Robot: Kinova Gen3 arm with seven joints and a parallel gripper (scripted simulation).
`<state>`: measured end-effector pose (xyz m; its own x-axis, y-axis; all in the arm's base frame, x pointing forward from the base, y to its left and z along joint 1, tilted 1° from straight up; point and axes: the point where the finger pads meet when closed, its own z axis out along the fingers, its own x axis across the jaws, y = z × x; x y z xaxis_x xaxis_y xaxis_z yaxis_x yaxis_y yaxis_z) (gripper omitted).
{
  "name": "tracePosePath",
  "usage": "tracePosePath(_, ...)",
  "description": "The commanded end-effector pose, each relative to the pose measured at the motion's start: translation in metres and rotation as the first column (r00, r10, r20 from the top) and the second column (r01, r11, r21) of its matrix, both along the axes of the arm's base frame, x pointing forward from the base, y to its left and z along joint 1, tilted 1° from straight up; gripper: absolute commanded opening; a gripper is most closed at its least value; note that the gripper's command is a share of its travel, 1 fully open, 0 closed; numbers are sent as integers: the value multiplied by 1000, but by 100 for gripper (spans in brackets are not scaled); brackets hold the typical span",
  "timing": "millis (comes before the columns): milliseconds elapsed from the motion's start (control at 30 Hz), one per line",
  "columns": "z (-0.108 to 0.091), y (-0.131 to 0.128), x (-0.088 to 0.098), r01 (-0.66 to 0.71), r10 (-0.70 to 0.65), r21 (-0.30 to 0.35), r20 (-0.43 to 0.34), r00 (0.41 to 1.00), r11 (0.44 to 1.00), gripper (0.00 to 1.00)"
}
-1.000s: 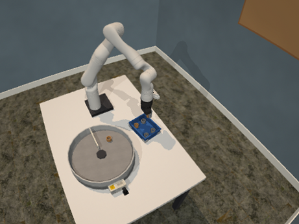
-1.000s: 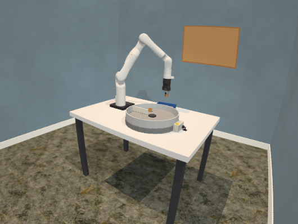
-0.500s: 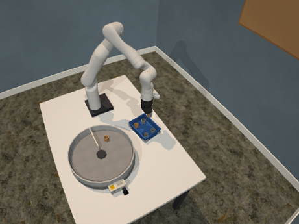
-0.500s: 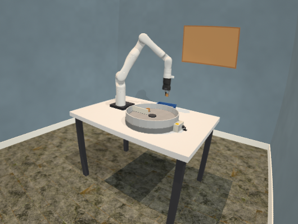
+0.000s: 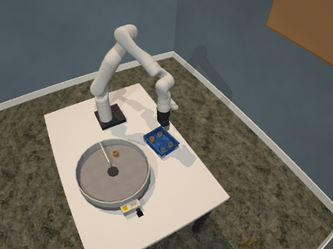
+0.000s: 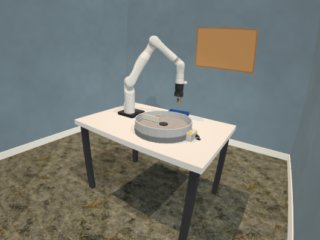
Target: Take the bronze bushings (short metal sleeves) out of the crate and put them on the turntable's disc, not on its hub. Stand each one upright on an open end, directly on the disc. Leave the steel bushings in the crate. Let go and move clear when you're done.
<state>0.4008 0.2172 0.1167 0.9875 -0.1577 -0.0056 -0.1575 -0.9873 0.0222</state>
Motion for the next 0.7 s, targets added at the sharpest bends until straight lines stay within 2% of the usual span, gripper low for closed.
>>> tracePosePath(0, 1, 0, 0, 0, 0, 1, 2, 1000, 1000, 0)
tracePosePath(667, 1, -4, 0, 0, 0, 1, 2, 1000, 1000, 0)
